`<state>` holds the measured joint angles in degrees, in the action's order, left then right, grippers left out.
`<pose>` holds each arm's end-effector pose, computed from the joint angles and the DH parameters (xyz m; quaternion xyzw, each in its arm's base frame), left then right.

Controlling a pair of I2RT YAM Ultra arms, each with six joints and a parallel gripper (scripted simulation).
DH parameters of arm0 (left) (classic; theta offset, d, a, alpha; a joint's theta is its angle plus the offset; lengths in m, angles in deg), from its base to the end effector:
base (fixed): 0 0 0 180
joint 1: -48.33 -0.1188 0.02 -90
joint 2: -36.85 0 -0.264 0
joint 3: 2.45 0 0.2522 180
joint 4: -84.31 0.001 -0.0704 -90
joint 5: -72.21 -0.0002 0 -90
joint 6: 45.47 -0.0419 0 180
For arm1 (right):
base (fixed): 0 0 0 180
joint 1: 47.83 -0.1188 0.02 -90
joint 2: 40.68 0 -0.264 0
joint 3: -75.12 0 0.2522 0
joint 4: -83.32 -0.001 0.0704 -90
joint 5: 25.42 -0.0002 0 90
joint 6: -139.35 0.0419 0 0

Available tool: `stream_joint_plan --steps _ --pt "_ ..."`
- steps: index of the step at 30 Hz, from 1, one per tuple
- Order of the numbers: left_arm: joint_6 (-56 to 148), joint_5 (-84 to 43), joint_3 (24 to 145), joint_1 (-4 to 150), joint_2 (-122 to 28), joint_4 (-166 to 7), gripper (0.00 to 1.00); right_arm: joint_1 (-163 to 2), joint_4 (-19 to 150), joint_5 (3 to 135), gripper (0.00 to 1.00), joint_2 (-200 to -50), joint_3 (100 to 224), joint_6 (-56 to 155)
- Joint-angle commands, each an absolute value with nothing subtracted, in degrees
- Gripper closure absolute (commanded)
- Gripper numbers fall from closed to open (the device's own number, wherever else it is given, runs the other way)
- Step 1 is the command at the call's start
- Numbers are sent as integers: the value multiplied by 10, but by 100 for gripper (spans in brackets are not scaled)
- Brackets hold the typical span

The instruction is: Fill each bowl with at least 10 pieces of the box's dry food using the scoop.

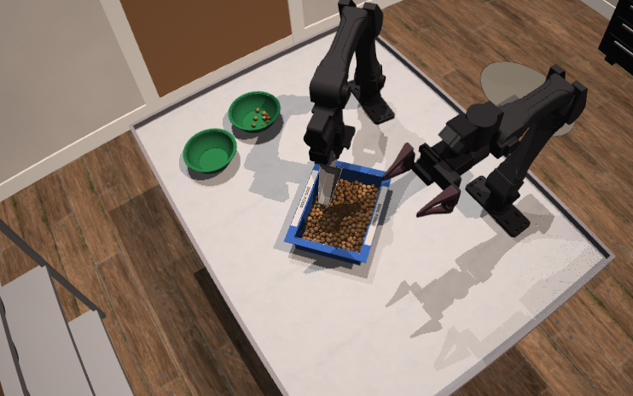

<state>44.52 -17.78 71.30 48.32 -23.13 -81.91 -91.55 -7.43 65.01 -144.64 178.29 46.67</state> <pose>0.2452 0.0011 0.4072 -0.0001 0.7072 0.0002 0.7070 0.2395 0.2309 0.2593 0.3939 -0.9191 0.0012 0.0139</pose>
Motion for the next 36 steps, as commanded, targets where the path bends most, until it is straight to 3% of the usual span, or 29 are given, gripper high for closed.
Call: stream_joint_plan --steps 1,2,3,22,36 --pt "445 -178 722 483 -226 -823 0 -921 -62 649 100 -1424 1771 470" --pt "445 -178 722 483 -226 -823 0 -921 -61 649 100 -1424 1769 470" --pt "445 -178 722 483 -226 -823 74 -917 -77 650 100 -1428 1804 469" --pt "462 -190 689 474 -251 -807 74 -917 -68 650 100 -1425 1809 469" --pt "698 -447 562 422 -351 -994 74 -917 -68 650 100 -1425 1811 469"
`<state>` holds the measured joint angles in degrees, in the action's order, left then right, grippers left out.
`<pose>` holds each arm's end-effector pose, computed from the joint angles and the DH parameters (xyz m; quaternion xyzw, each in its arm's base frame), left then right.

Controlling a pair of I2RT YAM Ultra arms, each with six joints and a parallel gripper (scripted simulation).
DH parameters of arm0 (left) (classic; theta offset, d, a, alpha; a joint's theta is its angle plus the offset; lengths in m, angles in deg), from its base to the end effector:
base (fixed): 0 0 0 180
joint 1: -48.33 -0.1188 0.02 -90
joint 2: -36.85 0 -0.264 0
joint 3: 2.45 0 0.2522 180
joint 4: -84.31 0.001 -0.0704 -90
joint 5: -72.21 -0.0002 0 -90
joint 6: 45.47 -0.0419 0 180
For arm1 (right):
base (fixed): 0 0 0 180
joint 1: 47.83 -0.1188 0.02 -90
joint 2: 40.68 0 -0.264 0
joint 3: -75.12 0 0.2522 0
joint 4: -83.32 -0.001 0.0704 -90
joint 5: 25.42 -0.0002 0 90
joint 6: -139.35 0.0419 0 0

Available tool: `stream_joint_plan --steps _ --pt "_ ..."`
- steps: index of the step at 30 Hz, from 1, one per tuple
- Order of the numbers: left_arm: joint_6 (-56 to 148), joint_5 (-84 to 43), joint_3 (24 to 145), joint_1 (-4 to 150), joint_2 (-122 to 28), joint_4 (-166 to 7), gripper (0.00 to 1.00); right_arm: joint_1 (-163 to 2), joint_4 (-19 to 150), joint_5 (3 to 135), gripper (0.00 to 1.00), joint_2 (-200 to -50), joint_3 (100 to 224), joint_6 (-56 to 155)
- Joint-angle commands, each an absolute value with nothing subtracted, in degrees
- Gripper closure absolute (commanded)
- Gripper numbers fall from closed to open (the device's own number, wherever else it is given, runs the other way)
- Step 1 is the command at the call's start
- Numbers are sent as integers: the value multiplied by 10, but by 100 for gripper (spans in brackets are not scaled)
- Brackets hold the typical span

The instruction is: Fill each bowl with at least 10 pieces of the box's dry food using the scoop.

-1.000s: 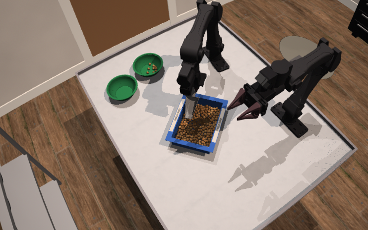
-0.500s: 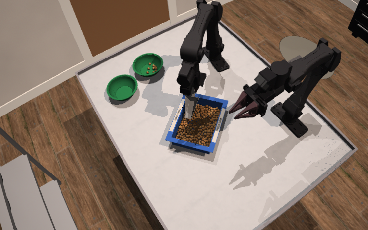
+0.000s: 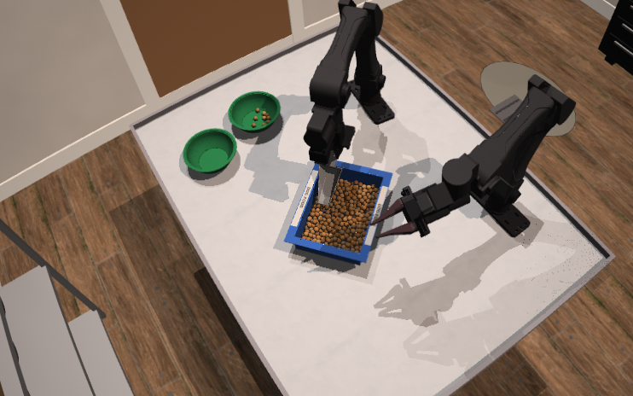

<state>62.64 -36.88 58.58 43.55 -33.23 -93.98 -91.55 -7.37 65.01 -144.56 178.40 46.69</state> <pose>0.2872 0.0113 0.3066 -0.0471 0.7655 -0.1999 0.6098 0.2396 0.2310 0.2602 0.3937 -0.9192 0.0004 0.0119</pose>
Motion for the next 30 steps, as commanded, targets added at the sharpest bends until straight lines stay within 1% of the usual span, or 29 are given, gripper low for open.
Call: stream_joint_plan --steps 1,3,6,18,20,22,24,28,30 --pt "714 -467 550 417 -361 -1007 74 -917 -68 650 100 -1425 1811 469" --pt "714 -467 550 417 -361 -1007 74 -917 -68 650 100 -1425 1811 469" --pt "766 -534 509 399 -396 -1058 74 -917 -68 650 100 -1425 1811 469" --pt "964 -784 356 338 -504 -1164 74 -917 -68 650 100 -1425 1811 469" --pt "964 -784 356 338 -504 -1164 74 -917 -68 650 100 -1425 1811 469" --pt "992 -836 328 324 -528 -1202 74 -917 -68 650 100 -1425 1811 469" --pt "1012 -855 310 318 -543 -1225 74 -917 -68 650 100 -1425 1811 469" --pt "1042 -863 280 310 -572 -1279 74 -917 -68 650 100 -1425 1811 469" --pt "1048 -847 274 313 -583 -1308 74 -917 -68 650 100 -1425 1811 469"
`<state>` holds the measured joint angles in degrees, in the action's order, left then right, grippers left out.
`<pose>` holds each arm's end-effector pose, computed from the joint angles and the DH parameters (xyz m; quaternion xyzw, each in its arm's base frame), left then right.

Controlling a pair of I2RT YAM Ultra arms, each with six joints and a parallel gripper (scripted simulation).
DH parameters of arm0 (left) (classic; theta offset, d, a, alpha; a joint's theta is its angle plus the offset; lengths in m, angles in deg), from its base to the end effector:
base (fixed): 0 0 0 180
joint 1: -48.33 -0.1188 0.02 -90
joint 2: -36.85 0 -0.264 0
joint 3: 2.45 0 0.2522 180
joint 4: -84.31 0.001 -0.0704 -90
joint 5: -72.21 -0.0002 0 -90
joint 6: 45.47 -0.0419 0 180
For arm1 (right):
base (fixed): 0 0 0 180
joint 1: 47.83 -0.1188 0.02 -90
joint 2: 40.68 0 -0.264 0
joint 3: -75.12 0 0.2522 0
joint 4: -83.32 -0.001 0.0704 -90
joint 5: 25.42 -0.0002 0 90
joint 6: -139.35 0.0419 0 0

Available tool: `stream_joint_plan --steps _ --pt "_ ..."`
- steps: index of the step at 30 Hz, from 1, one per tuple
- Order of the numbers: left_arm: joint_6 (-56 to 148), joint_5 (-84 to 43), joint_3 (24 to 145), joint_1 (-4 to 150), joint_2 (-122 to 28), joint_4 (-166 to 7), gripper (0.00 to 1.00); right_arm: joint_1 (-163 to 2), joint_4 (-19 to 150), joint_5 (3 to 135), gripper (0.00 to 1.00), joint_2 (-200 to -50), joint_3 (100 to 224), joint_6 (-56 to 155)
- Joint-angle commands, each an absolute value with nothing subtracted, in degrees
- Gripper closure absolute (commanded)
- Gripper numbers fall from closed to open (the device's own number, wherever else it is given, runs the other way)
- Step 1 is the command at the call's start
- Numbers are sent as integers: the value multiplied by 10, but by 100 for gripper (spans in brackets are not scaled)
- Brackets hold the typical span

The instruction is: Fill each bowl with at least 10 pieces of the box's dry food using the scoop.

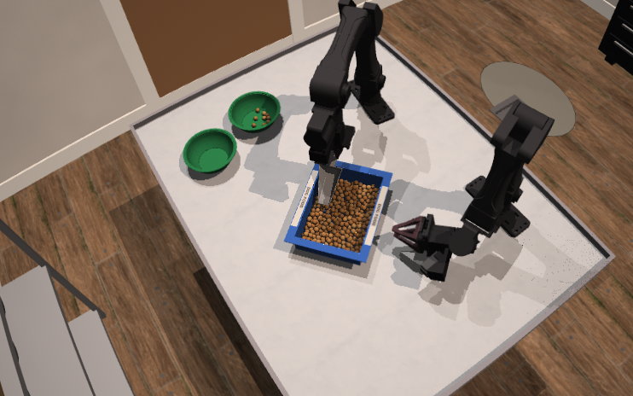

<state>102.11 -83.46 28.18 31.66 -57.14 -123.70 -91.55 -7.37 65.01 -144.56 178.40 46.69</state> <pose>0.2241 0.0283 0.1059 -0.2521 0.7454 -0.5861 0.1930 0.2396 0.2310 0.2602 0.3937 -0.9192 0.0004 0.0119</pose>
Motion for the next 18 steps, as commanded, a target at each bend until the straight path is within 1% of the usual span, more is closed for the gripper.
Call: stream_joint_plan --steps 1,12,18 --pt "1050 -840 270 316 -589 -1312 74 -917 -68 650 100 -1425 1811 469" --pt "1080 -838 255 319 -610 -1360 74 -917 -68 650 100 -1425 1811 469" --pt "1099 -820 284 339 -623 -1382 74 -917 -68 650 100 -1425 1811 469"
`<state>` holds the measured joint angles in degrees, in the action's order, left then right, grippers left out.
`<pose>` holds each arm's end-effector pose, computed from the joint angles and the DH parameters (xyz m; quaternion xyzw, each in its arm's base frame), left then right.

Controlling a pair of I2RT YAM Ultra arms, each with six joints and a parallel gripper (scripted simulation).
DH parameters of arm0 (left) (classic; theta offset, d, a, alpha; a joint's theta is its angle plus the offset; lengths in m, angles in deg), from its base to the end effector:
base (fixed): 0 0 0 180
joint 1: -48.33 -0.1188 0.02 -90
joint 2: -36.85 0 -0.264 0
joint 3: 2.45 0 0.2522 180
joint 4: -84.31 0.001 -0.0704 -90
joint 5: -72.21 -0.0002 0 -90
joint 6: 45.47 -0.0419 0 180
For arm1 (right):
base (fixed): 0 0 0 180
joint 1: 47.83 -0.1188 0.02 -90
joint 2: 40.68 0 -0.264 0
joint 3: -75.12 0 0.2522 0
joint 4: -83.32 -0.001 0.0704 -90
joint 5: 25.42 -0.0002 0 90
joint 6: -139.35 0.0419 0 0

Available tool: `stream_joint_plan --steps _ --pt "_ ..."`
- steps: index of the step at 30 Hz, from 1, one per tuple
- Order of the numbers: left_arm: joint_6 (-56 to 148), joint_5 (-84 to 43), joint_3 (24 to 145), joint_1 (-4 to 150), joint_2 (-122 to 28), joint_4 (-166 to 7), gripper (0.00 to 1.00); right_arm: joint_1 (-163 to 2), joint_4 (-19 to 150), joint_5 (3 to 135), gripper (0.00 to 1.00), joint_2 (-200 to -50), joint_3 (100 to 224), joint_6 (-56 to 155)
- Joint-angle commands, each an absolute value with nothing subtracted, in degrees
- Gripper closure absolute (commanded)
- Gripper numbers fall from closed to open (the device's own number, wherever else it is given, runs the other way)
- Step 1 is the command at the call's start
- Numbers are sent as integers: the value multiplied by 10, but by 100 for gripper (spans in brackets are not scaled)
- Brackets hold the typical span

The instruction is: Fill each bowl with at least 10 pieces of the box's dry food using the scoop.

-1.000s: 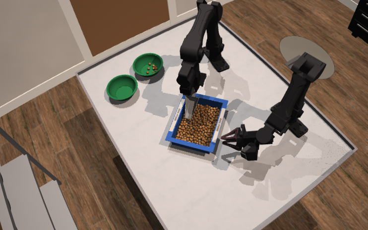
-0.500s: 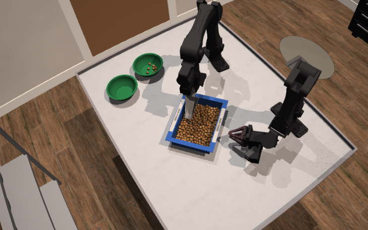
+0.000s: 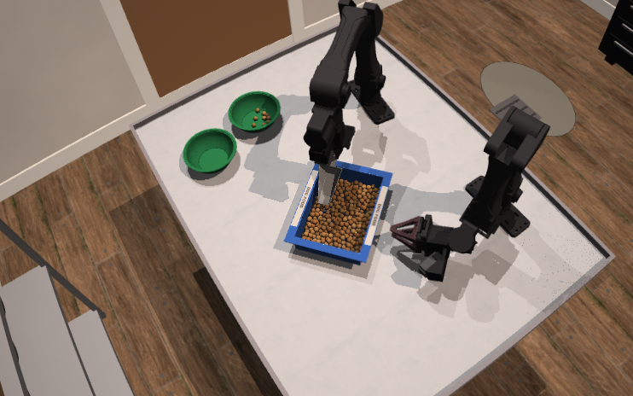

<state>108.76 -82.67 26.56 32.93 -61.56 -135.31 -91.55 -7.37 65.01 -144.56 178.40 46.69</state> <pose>0.2256 0.0238 0.0999 -0.2608 0.7331 -0.5975 0.1937 0.2396 0.2310 0.2602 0.3937 -0.9192 0.0004 0.0119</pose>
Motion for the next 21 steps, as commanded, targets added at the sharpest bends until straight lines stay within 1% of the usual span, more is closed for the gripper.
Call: stream_joint_plan --steps 1,21 --pt "1101 -818 284 342 -626 -1387 74 -917 -68 650 100 -1425 1811 469" --pt "1141 -773 293 394 -671 -1460 74 -917 -68 650 100 -1425 1811 469"
